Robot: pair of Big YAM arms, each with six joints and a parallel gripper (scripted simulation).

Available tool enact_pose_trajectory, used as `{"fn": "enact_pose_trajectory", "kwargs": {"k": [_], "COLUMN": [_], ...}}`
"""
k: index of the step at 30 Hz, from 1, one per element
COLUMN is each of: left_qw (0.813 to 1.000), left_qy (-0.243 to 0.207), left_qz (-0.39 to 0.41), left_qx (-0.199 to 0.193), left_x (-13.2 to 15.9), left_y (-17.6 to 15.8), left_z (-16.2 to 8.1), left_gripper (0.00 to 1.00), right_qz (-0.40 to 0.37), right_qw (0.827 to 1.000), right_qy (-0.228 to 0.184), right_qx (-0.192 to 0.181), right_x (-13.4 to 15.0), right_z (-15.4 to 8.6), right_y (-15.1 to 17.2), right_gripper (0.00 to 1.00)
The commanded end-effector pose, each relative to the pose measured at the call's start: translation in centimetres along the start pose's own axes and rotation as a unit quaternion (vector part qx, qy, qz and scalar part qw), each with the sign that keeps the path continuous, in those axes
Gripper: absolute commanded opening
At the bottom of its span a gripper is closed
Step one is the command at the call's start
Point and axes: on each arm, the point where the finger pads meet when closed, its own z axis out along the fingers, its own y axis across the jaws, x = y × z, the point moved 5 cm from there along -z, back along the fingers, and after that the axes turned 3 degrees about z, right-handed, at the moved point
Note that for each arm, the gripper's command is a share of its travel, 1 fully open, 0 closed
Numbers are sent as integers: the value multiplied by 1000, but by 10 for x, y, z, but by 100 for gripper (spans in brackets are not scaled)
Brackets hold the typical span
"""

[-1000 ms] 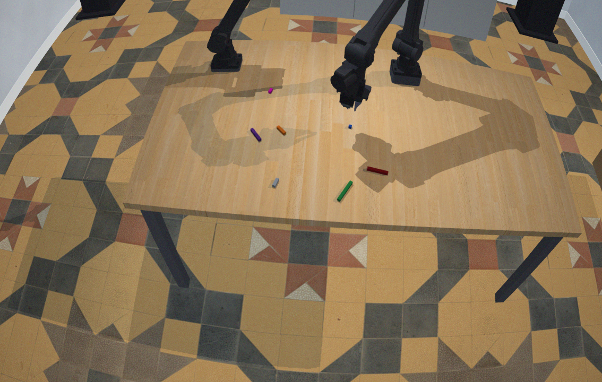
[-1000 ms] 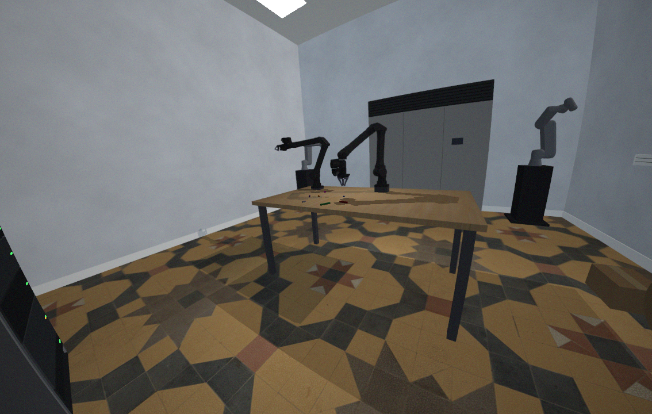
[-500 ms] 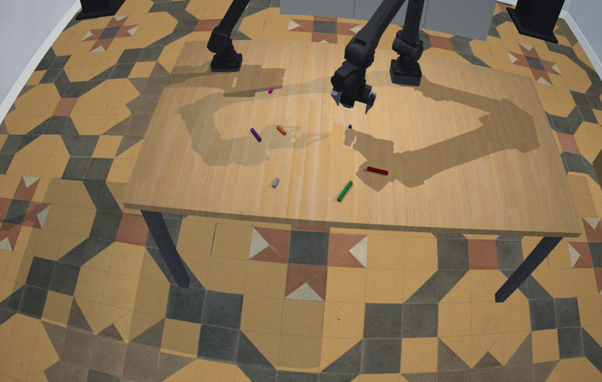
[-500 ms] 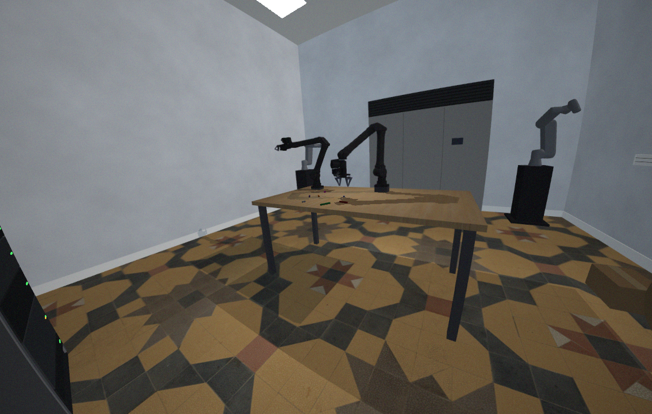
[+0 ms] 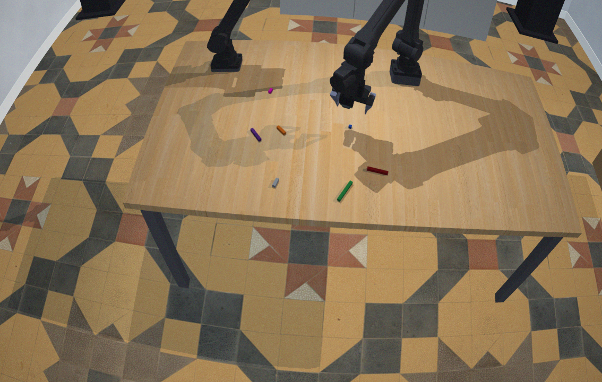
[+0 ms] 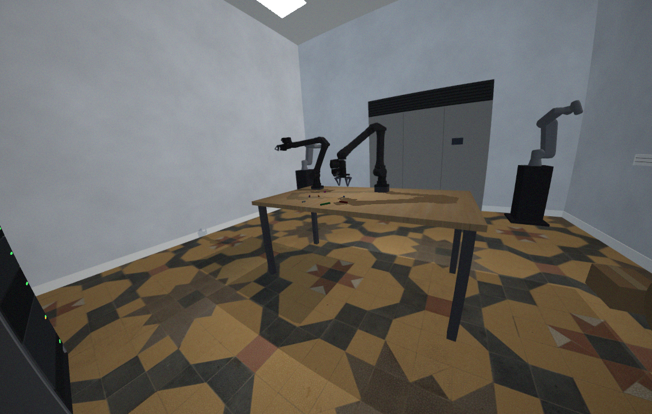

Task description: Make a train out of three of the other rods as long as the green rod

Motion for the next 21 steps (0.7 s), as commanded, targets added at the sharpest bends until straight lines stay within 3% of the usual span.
{"fn": "enact_pose_trajectory", "kwargs": {"k": [1,6,17,19,21], "left_qw": [1000,1000,1000,1000,1000], "left_qy": [-16,-16,-17,-17,-17], "left_qz": [1,2,5,5,6], "left_qx": [5,5,6,6,6], "left_x": [-25,-56,-195,-195,-222], "left_y": [-14,-26,-81,-81,-93], "left_z": [-14,-20,-30,-30,-27], "left_gripper": [100,100,100,100,100], "right_qz": [5,5,5,5,5], "right_qw": [999,999,999,999,999], "right_qy": [-35,-35,-35,-35,-35], "right_qx": [4,4,4,4,4], "right_x": [-36,-36,-36,-36,-36], "right_z": [5,5,5,5,5], "right_y": [-3,-3,-3,-3,-3], "right_gripper": [100,100,100,100,100]}}
